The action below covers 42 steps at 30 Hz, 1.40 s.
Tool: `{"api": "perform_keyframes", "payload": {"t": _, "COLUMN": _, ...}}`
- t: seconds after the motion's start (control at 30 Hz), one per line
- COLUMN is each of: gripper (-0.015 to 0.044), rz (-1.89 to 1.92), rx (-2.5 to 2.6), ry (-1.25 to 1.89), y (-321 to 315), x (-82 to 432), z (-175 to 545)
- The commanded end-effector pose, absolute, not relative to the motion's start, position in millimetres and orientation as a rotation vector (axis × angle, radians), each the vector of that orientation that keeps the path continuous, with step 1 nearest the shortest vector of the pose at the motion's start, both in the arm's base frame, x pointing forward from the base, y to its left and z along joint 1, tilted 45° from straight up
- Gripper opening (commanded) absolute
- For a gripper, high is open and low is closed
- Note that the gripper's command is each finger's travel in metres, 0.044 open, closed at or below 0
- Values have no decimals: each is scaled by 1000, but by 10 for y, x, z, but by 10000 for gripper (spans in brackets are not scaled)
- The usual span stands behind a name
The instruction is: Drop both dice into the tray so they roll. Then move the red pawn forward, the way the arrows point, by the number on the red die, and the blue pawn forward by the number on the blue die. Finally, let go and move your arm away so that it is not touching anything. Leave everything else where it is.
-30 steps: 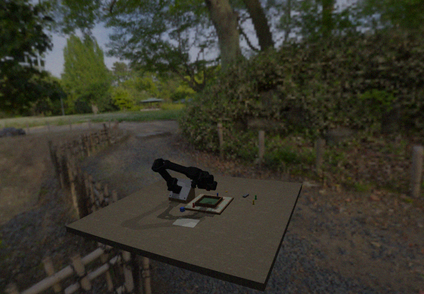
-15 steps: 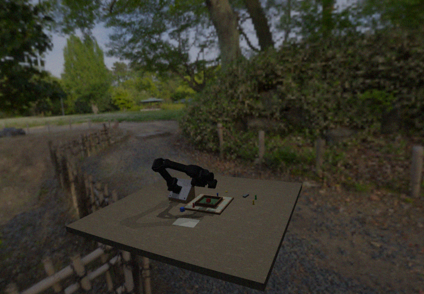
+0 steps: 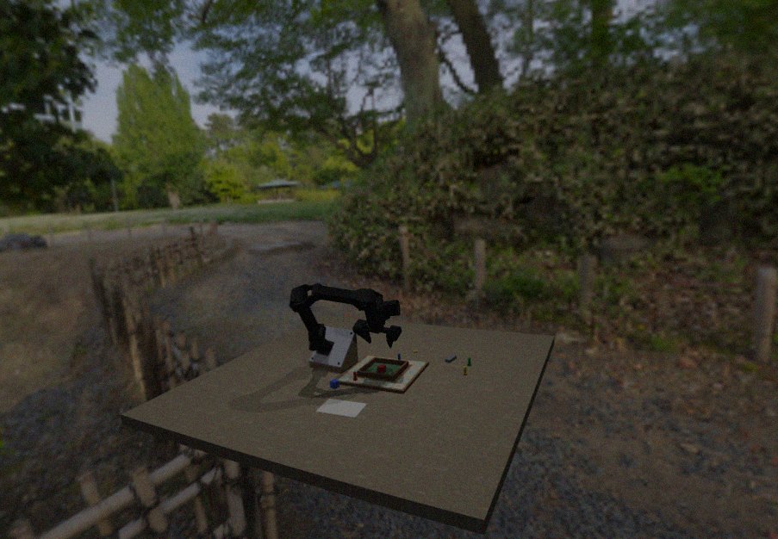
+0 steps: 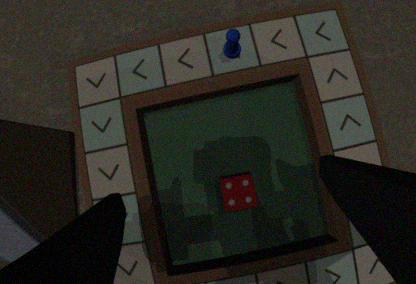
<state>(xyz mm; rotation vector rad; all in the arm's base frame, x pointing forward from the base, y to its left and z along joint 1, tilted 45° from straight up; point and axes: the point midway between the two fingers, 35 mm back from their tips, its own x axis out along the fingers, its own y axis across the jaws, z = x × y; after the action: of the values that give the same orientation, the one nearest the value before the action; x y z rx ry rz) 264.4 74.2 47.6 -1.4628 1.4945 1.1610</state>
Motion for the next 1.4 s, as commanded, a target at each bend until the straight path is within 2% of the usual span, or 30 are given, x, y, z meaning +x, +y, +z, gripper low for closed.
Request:
{"api": "perform_keyframes", "payload": {"t": 0.0, "gripper": 440, "rz": 844, "rx": -1841, "ry": 1684, "y": 752, "x": 2690, "z": 329}}
{"api": "perform_keyframes", "payload": {"t": 0.27, "gripper": 440, "rz": 916, "rx": -1783, "ry": 1674, "y": 748, "x": 2643, "z": 323}}
{"api": "perform_keyframes", "payload": {"t": 0.33, "gripper": 387, "rz": 843, "rx": -1736, "ry": 1682, "y": 679, "x": 2635, "z": 384}}
{"api": "perform_keyframes", "payload": {"t": 0.47, "gripper": 282, "rz": 432, "rx": -1450, "ry": 1695, "y": 278, "x": 2535, "z": 709}}
{"api": "perform_keyframes", "payload": {"t": 0.5, "gripper": 275, "rz": 328, "rx": -1372, "ry": 1688, "y": 174, "x": 2493, "z": 784}}
{"api": "perform_keyframes", "payload": {"t": 0.67, "gripper": 275, "rz": -144, "rx": -990, "ry": 1606, "y": -291, "x": 2221, "z": 1080}}
{"api": "perform_keyframes", "payload": {"t": 1.0, "gripper": 275, "rz": -719, "rx": -457, "ry": 1362, "y": -813, "x": 1732, "z": 1322}}
{"api": "perform_keyframes", "payload": {"t": 1.37, "gripper": 275, "rz": -741, "rx": -435, "ry": 1349, "y": -837, "x": 1712, "z": 1334}}
